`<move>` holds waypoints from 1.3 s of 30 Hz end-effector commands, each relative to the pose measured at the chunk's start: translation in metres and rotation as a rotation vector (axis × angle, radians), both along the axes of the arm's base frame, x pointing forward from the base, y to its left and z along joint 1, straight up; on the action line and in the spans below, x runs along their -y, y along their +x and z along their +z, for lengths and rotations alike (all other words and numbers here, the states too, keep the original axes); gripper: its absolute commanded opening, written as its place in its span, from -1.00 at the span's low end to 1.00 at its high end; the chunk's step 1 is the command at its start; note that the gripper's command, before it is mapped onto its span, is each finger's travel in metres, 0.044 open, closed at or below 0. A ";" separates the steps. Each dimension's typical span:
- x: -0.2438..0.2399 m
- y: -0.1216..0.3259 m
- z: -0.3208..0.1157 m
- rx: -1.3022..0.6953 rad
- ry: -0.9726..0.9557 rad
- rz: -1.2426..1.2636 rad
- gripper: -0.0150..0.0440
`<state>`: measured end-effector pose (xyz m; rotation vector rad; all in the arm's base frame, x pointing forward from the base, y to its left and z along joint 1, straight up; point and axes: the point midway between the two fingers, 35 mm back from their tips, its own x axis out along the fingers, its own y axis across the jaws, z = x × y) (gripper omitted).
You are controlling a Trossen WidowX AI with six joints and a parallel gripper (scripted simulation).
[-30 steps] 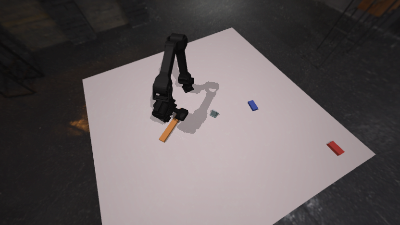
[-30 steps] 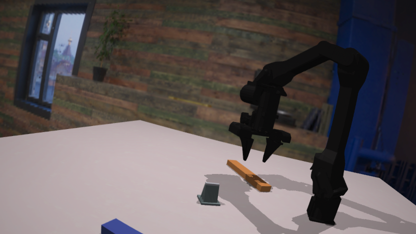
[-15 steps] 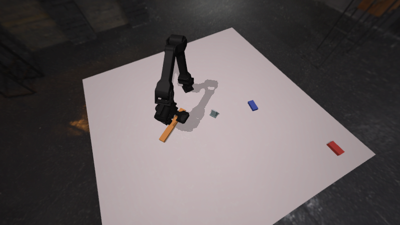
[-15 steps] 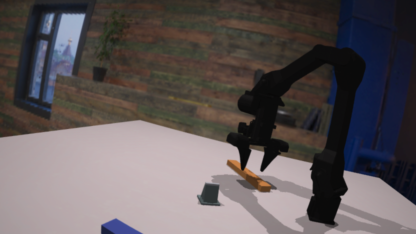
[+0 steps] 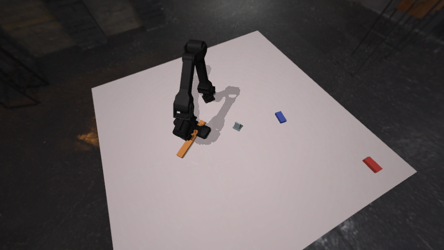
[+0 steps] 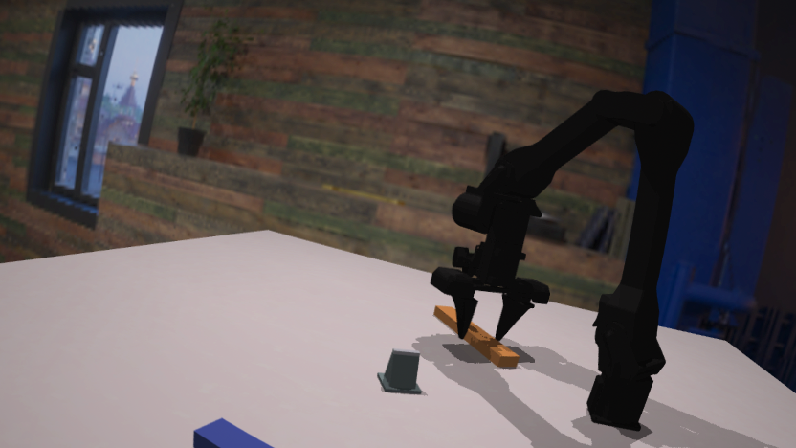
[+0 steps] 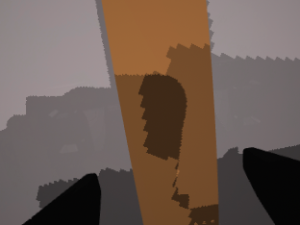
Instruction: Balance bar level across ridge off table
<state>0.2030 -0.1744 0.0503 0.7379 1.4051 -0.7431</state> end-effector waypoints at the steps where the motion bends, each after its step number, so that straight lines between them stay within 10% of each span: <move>1: 0.000 -0.001 -0.003 -0.006 -0.001 -0.007 0.58; 12: 0.000 -0.001 -0.003 -0.006 -0.001 -0.007 0.58; 29: 0.000 0.000 0.001 -0.003 0.002 0.000 -0.47; 39: 0.001 0.001 0.026 -0.004 0.001 -0.002 -0.49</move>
